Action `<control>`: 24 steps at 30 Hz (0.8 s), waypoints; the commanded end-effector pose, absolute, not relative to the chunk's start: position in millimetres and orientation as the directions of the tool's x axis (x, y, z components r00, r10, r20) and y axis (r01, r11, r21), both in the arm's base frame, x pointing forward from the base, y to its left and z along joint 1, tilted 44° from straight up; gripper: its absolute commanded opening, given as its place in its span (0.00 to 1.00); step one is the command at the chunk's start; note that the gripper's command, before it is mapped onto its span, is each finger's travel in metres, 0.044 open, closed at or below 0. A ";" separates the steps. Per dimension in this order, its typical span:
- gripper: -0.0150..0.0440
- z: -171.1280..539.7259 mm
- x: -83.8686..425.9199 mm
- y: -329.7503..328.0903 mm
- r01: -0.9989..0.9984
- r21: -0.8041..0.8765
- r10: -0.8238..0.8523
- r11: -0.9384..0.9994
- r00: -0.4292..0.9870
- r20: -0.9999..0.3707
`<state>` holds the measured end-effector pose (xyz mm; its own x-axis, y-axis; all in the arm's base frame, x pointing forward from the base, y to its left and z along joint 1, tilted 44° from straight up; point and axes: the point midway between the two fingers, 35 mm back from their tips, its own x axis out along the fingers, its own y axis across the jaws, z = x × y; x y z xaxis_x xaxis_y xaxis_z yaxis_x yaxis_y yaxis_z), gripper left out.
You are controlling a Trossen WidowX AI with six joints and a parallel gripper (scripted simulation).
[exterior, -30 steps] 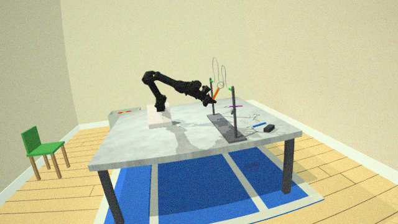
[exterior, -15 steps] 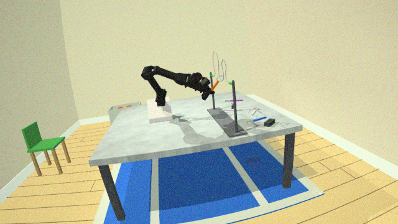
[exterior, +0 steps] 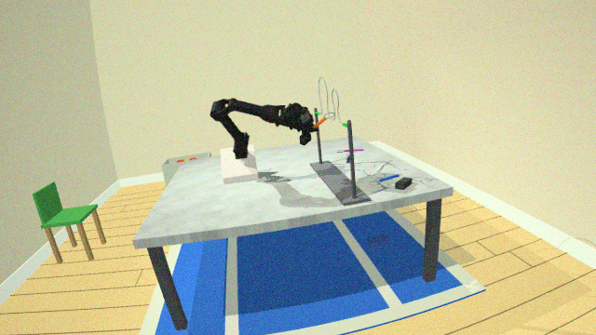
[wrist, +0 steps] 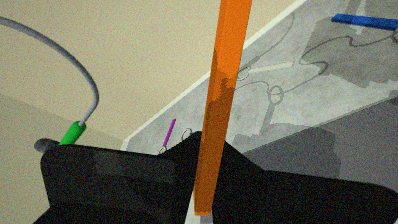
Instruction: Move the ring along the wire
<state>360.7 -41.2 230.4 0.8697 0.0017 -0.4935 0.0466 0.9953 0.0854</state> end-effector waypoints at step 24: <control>0.00 276.1 354.4 40.0 0.049 0.664 0.314 0.746 0.854 -0.416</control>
